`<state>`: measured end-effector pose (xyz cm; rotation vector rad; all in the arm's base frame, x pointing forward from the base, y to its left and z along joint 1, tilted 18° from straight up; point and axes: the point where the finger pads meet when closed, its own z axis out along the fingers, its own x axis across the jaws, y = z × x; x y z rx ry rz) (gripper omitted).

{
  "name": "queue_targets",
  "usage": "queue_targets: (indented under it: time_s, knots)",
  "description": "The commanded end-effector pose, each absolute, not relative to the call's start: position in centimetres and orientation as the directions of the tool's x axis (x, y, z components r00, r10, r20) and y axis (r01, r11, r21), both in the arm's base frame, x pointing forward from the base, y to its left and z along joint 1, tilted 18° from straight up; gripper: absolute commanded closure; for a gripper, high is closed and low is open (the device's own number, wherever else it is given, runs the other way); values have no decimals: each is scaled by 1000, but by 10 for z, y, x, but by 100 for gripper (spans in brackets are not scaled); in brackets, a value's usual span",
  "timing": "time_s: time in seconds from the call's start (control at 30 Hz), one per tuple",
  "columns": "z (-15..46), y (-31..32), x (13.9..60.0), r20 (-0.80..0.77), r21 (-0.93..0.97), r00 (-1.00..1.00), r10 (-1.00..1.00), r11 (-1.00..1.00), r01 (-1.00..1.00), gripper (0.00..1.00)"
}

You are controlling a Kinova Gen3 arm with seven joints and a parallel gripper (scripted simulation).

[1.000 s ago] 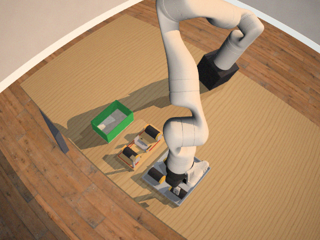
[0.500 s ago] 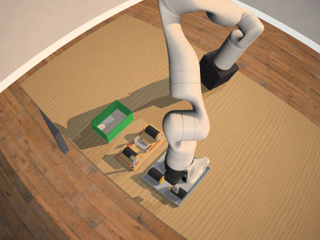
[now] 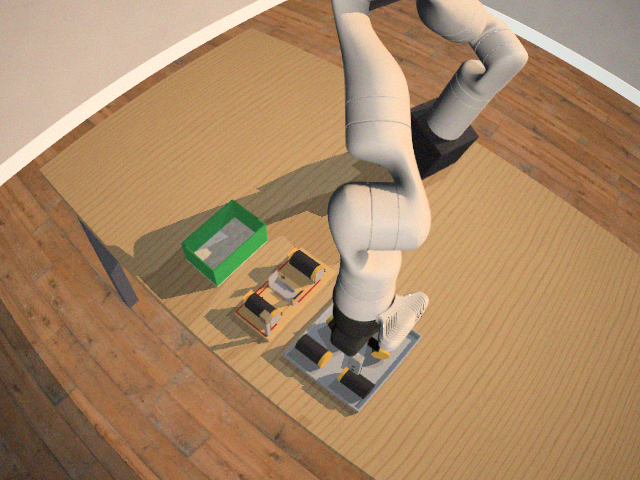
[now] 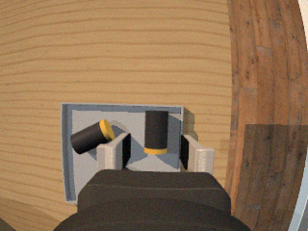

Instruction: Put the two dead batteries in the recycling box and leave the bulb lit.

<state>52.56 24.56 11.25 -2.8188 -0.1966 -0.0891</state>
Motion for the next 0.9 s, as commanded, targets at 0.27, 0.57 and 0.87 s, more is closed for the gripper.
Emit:
queue_targets:
  time_s: [0.27, 0.57, 0.87]
  knots:
    - [102, 209, 506, 86, -303, 989, 123, -942, 143, 10]
    - [87, 166, 480, 86, -303, 989, 123, -942, 143, 10]
    - [82, 154, 473, 86, -303, 989, 123, -942, 143, 10]
